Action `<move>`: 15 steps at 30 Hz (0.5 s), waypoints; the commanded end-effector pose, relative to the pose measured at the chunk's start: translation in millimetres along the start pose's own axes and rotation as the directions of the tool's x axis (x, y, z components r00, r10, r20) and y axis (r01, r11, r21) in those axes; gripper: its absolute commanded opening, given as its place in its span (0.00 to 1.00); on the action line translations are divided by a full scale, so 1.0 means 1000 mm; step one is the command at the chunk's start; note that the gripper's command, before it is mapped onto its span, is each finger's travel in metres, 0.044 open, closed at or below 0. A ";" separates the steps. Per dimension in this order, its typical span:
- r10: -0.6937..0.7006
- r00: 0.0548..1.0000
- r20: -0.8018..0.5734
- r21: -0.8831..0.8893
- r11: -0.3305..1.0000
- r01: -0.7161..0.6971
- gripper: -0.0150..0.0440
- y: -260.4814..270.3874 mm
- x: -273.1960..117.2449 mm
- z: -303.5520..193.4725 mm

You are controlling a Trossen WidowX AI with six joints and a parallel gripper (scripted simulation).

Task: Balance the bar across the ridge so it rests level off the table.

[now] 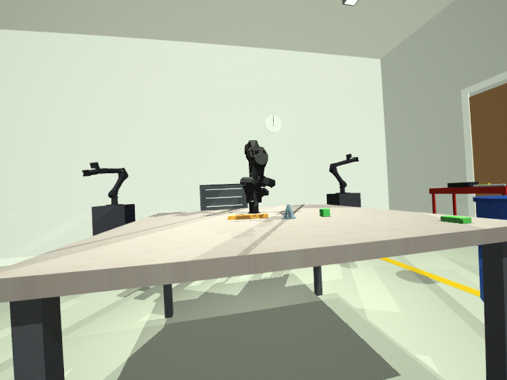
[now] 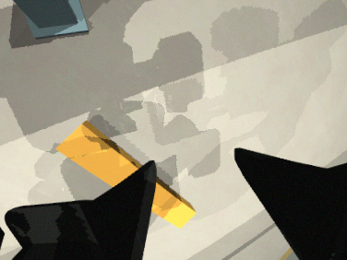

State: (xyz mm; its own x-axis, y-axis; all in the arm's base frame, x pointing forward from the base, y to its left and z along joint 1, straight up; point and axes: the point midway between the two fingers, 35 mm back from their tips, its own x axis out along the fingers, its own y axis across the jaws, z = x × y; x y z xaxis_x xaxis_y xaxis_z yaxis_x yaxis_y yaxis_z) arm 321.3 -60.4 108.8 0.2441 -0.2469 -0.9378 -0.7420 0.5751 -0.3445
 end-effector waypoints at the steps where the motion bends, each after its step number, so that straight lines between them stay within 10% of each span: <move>1: 0.055 0.998 0.000 -0.098 0.994 -0.055 0.79 0.000 -0.001 -0.014; 15: 0.217 0.976 0.014 -0.362 0.911 -0.198 0.79 0.009 -0.006 -0.057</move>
State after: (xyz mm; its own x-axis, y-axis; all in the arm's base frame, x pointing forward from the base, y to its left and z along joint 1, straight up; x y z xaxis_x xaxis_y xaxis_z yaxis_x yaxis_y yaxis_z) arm 285.9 -93.0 111.1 0.1083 -0.1419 -0.9839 -0.9224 0.3548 -0.1527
